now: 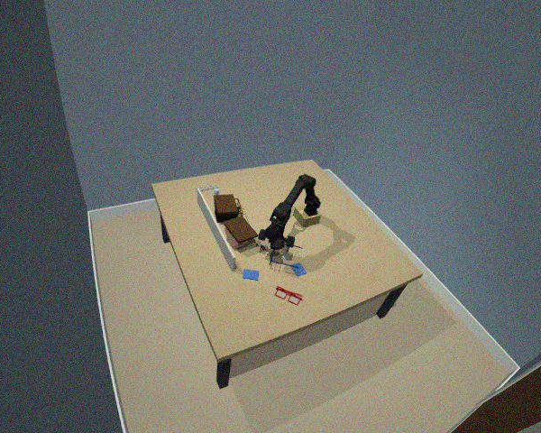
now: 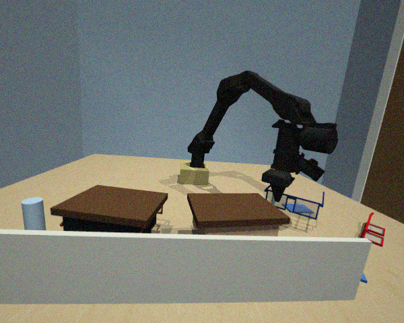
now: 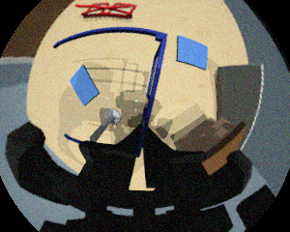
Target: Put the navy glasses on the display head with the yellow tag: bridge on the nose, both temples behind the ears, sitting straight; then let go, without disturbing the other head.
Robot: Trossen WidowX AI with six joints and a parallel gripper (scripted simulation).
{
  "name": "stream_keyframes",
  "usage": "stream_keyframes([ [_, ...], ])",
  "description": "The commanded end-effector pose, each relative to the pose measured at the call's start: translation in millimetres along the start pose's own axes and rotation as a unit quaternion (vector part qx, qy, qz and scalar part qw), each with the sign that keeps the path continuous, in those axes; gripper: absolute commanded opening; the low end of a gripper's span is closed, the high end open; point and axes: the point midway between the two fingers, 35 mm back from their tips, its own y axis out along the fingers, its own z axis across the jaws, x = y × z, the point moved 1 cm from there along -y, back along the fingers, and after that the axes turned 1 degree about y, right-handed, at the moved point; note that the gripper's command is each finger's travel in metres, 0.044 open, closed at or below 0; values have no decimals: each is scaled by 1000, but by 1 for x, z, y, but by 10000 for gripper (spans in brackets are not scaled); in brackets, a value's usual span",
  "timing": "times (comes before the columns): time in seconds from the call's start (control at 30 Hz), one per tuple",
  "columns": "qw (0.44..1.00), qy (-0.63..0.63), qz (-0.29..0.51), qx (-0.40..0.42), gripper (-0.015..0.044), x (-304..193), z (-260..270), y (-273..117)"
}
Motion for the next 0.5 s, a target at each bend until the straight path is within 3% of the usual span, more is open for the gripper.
stream_keyframes([
  [0.0, 1000, -3, -4, -3, 0, 0, -1, -17],
  [0.2, 1000, -3, -3, -3, 0, -4, -1, -54],
  [0.47, 1000, -3, -2, -3, 0, -20, -19, -56],
])
